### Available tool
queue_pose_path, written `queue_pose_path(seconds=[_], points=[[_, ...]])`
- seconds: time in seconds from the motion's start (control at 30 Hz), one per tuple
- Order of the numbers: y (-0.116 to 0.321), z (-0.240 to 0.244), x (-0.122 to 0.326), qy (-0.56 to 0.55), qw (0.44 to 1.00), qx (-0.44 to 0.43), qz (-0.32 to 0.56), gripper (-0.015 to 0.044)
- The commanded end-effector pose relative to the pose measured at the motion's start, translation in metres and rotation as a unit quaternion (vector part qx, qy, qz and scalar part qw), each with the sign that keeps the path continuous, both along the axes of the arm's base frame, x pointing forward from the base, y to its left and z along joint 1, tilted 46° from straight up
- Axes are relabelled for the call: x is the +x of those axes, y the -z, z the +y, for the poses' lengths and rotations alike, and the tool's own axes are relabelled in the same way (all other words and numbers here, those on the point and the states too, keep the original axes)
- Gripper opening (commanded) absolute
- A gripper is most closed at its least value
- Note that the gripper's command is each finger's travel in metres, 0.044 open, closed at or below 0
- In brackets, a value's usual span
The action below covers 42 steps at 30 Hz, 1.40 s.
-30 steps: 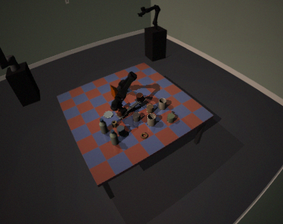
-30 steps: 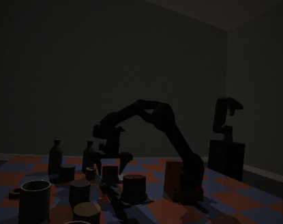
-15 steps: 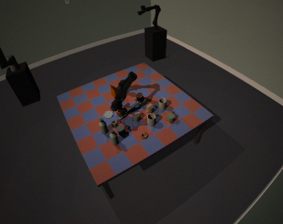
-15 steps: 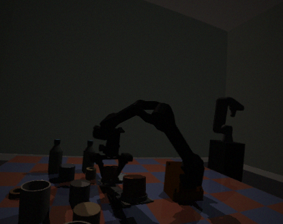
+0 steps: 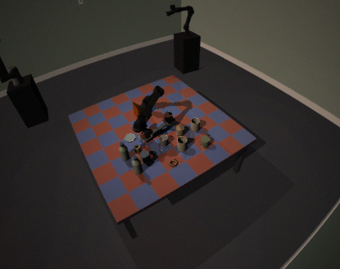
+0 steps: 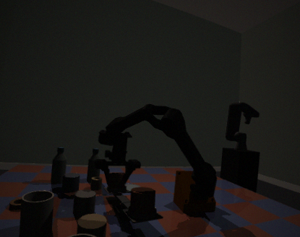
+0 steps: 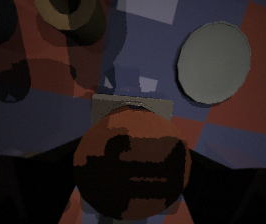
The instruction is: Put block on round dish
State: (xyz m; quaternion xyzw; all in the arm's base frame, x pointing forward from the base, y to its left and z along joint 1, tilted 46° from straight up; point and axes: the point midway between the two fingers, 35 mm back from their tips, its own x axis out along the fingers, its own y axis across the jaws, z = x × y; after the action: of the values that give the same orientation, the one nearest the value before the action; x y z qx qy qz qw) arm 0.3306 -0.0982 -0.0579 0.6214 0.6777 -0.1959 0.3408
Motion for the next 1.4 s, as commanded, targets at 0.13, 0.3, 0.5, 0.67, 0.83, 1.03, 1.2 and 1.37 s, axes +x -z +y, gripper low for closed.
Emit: queue_pose_path(seconds=[0.13,0.3,0.5,0.67,0.83,1.03,1.2,1.37], points=[[-0.007,-0.01,0.002,0.003,1.0,-0.003,-0.002,0.0],[-0.012,-0.015,0.003,0.004,1.0,-0.004,-0.001,0.0],[-0.017,-0.021,0.004,0.006,1.0,-0.004,-0.001,0.0],[-0.021,-0.026,0.004,0.008,1.0,-0.005,-0.001,0.0],[-0.026,-0.03,0.004,0.009,1.0,-0.005,0.0,0.0],[-0.031,-0.036,0.004,0.011,1.0,-0.006,0.0,0.0],[-0.036,-0.041,0.004,0.013,1.0,-0.006,0.001,0.0],[-0.04,-0.046,0.004,0.015,1.0,-0.007,0.001,0.0]])
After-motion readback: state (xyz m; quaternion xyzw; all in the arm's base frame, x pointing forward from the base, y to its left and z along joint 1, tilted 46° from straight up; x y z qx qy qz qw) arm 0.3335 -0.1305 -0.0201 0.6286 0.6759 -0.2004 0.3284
